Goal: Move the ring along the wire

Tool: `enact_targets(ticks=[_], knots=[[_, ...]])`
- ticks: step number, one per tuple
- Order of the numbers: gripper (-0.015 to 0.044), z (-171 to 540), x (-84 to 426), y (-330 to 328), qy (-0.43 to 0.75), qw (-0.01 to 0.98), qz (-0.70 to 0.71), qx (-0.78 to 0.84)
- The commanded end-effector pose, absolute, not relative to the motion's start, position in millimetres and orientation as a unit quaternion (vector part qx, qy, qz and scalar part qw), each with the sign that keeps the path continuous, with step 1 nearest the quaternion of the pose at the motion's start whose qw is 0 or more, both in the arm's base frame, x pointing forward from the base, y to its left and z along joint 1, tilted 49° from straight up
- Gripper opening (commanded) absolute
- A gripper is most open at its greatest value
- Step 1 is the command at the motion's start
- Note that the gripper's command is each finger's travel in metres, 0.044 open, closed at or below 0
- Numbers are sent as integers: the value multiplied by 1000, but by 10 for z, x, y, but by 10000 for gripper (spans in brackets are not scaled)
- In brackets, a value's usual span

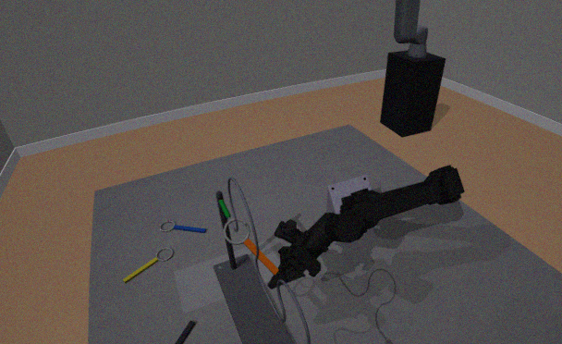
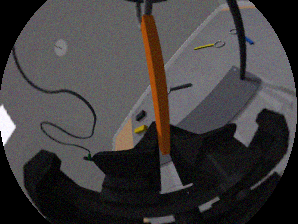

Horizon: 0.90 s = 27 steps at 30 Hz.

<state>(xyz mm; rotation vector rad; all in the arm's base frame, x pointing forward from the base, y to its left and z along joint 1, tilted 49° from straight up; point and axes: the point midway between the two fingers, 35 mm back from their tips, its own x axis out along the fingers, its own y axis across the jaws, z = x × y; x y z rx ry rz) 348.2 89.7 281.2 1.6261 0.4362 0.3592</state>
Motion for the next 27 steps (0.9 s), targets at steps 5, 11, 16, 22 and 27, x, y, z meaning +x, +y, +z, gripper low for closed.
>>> enact_targets(ticks=[5,11,16,22,27], knots=[[-150,2477,3498,906,199,720,137,651],[-150,2253,3509,879,202,765,124,599],[-150,2075,3520,835,204,798,112,555],[-150,1879,3534,760,205,833,100,504],[-150,1741,3546,687,205,855,90,467]])
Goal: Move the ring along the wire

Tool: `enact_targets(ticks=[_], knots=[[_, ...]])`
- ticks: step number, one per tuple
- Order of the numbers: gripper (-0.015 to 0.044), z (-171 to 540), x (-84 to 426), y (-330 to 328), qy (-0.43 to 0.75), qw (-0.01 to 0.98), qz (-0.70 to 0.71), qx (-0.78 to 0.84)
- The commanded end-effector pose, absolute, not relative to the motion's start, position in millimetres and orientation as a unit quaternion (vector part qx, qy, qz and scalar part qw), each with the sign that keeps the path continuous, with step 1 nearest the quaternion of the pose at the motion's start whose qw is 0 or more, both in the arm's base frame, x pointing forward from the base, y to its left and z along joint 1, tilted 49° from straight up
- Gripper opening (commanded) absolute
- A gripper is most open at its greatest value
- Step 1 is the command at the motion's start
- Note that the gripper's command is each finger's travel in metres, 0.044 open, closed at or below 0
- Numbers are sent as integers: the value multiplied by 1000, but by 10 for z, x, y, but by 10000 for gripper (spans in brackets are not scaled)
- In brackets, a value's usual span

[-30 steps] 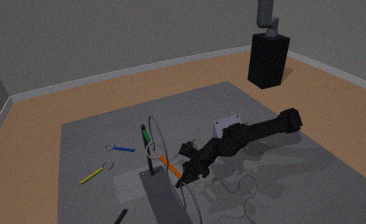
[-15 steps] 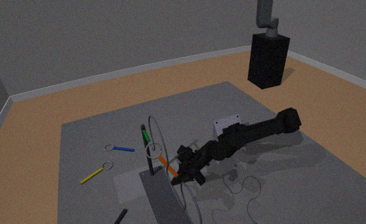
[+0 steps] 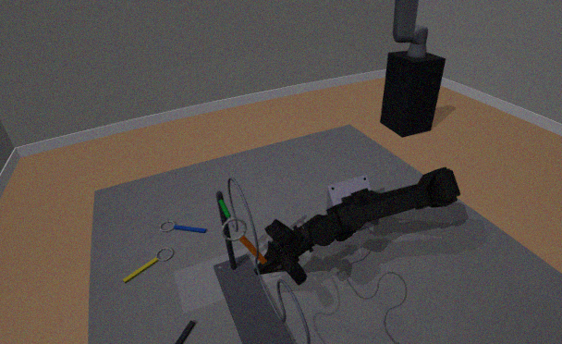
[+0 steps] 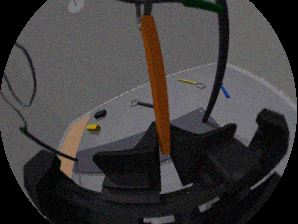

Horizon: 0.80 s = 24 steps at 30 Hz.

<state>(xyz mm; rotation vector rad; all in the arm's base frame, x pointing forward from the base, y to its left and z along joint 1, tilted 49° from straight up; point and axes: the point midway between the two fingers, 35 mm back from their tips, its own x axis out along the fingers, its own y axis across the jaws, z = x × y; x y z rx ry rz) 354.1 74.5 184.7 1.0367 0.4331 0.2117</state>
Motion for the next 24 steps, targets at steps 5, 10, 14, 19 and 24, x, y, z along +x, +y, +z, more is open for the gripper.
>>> enact_targets(ticks=[5,10,14,19,24], knots=[[-150,1630,3556,614,205,872,83,437],[-150,1528,3566,538,205,884,76,412],[-150,1473,3572,493,205,890,73,401],[-150,1416,3578,445,205,894,71,392],[-150,1368,3583,404,204,896,70,387]])
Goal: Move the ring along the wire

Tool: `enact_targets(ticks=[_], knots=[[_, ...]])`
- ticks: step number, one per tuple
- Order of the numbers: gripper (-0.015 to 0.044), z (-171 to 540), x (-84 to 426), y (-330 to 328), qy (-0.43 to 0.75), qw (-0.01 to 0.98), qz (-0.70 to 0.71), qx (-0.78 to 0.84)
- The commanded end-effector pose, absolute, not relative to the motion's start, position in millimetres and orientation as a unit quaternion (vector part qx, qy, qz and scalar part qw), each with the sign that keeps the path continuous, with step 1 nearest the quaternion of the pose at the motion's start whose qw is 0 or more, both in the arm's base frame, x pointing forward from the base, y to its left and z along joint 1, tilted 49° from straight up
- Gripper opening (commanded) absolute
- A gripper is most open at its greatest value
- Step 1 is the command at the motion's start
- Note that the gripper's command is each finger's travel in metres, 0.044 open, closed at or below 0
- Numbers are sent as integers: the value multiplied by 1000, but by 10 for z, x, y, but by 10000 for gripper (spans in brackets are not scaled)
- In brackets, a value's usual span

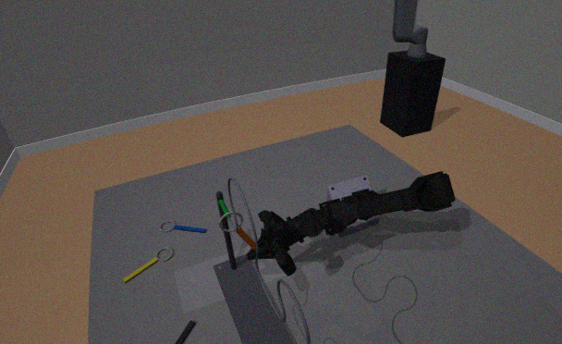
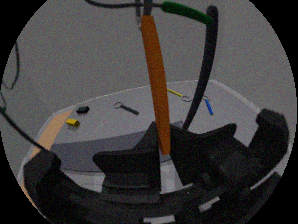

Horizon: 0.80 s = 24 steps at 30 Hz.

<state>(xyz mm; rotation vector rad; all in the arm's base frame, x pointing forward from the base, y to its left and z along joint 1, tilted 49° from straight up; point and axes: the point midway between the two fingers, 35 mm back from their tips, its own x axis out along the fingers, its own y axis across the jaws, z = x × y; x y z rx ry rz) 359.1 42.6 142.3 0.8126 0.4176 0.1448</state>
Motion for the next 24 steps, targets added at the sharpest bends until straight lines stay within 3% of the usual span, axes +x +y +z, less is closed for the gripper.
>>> enact_targets(ticks=[1,24], knots=[[-150,1359,3584,396,204,897,70,386],[-150,1177,3603,240,203,898,68,384]])
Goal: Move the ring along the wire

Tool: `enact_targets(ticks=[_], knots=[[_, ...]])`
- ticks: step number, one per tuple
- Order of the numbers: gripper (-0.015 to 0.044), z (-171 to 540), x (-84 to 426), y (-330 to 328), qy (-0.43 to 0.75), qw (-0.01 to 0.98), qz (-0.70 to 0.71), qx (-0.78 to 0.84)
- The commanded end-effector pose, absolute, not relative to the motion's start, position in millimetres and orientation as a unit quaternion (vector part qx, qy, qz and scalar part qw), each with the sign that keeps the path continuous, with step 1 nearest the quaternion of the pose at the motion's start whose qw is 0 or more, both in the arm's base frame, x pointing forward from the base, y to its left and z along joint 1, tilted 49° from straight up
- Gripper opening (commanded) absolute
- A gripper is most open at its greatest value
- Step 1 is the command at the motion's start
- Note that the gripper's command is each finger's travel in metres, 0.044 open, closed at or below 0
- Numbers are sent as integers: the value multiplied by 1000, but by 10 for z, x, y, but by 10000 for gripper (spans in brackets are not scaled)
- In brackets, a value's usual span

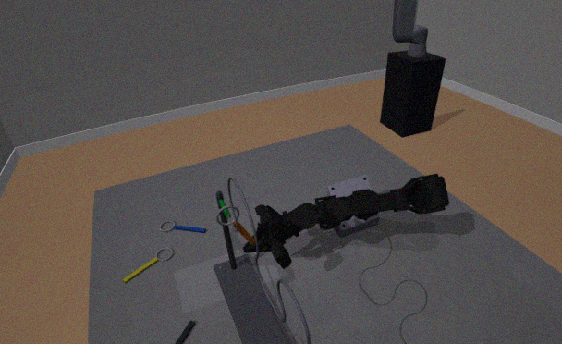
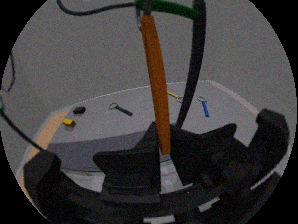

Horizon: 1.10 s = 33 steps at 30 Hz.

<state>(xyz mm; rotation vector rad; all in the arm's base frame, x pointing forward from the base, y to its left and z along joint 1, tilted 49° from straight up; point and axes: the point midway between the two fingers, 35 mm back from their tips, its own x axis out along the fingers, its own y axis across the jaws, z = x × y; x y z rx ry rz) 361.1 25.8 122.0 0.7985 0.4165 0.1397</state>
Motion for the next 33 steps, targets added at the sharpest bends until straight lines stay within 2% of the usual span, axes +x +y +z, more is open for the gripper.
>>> enact_targets(ticks=[1,33], knots=[[-150,1170,3604,234,203,898,68,384],[-150,993,3605,312,203,898,68,384]])
